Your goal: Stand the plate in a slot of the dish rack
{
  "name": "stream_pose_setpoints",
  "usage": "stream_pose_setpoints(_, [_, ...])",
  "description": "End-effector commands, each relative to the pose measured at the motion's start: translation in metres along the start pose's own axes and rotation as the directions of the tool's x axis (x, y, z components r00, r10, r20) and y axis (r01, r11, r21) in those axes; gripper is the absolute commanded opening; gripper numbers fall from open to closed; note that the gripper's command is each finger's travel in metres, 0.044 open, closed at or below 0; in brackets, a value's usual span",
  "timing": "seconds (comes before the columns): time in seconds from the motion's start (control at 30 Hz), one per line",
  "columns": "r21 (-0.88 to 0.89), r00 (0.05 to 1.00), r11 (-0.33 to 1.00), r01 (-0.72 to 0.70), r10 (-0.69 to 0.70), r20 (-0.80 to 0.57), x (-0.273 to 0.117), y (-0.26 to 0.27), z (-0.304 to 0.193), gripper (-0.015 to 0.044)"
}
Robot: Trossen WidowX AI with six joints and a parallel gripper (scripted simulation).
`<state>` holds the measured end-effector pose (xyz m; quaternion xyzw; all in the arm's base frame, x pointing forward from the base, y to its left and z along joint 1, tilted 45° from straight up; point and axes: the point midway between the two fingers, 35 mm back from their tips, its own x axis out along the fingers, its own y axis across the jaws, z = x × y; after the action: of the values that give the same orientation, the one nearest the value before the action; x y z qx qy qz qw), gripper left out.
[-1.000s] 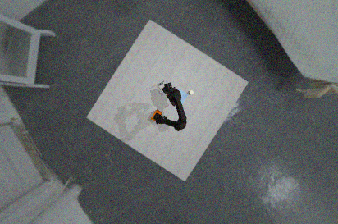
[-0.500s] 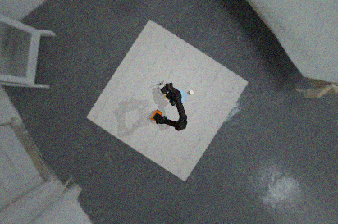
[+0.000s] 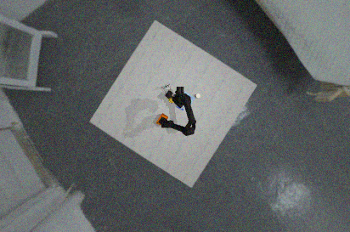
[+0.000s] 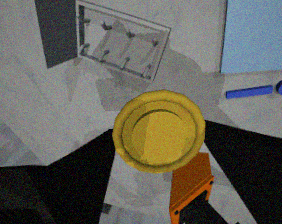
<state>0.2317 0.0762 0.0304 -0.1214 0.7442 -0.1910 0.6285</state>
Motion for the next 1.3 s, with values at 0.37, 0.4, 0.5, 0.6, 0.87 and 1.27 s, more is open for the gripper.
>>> stream_pose_setpoints(0.37, [-0.247,0.969,0.937,-0.249,0.239,-0.070,0.030,0.001,0.003,0.0000])
stream_pose_setpoints(0.4, [-0.264,0.964,0.927,-0.265,0.255,-0.072,0.032,0.001,0.003,0.0000])
stream_pose_setpoints(0.5, [-0.313,0.949,0.897,-0.313,0.305,-0.075,0.037,0.002,0.004,0.0000])
stream_pose_setpoints(0.6, [-0.361,0.932,0.862,-0.356,0.354,-0.075,0.042,0.002,0.005,0.0000])
stream_pose_setpoints(0.87, [-0.490,0.876,0.751,-0.443,0.479,-0.059,0.053,0.002,0.009,0.0000])
stream_pose_setpoints(1.27, [-0.678,0.767,0.565,-0.469,0.641,0.004,0.065,-0.001,0.014,0.0000])
